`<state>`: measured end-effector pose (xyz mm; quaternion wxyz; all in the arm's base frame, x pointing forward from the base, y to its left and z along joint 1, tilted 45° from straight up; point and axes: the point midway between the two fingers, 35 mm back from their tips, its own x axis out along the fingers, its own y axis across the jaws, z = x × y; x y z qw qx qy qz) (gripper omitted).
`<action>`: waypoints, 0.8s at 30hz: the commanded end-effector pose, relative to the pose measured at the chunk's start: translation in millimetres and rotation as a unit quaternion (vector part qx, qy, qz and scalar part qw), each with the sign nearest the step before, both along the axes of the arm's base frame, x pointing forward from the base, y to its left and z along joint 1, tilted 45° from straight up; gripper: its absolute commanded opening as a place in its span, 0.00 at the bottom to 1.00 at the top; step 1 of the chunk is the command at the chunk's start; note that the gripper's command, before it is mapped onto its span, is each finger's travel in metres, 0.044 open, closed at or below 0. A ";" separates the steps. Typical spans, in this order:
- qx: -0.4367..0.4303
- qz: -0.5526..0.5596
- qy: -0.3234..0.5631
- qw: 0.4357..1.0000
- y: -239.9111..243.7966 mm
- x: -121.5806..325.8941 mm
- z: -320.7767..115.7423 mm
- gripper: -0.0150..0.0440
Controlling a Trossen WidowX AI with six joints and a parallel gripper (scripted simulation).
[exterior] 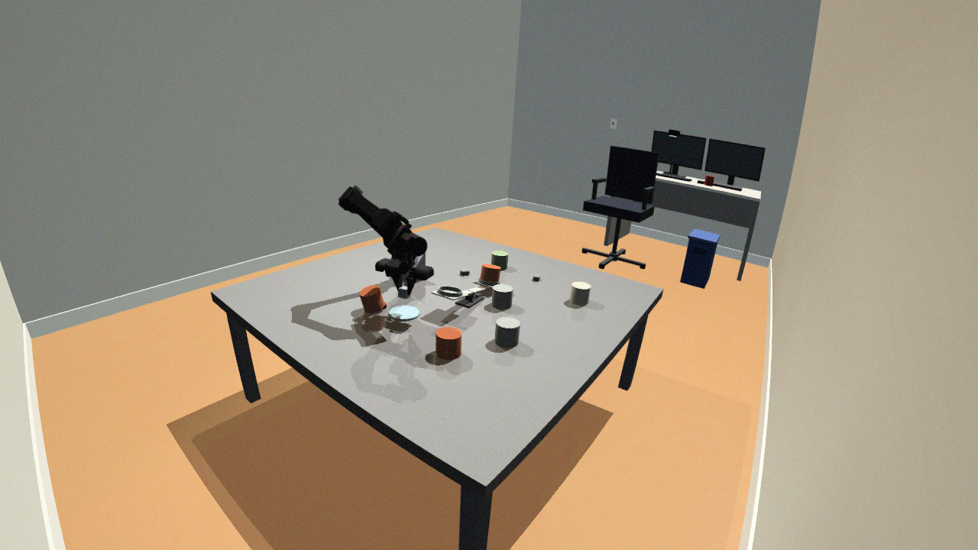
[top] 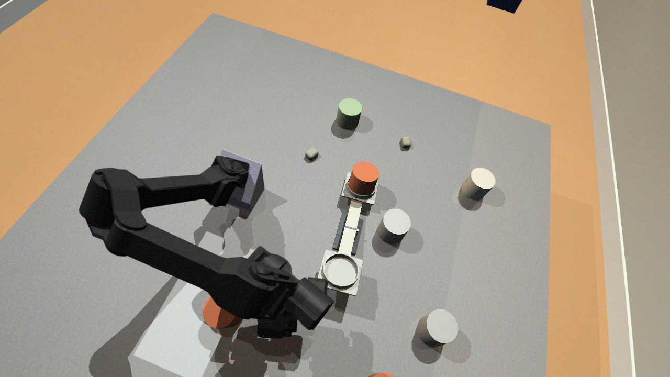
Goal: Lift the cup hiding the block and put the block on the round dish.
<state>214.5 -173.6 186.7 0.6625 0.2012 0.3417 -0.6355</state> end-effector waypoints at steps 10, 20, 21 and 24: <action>-0.002 0.000 0.007 1.000 -27.3 -6.2 -28.9 0.25; -0.002 0.000 0.007 1.000 -33.1 -6.4 -34.7 0.25; -0.002 0.000 0.007 1.000 -34.3 -6.5 -35.9 0.25; -0.002 0.000 0.007 1.000 -37.8 -6.8 -39.3 0.25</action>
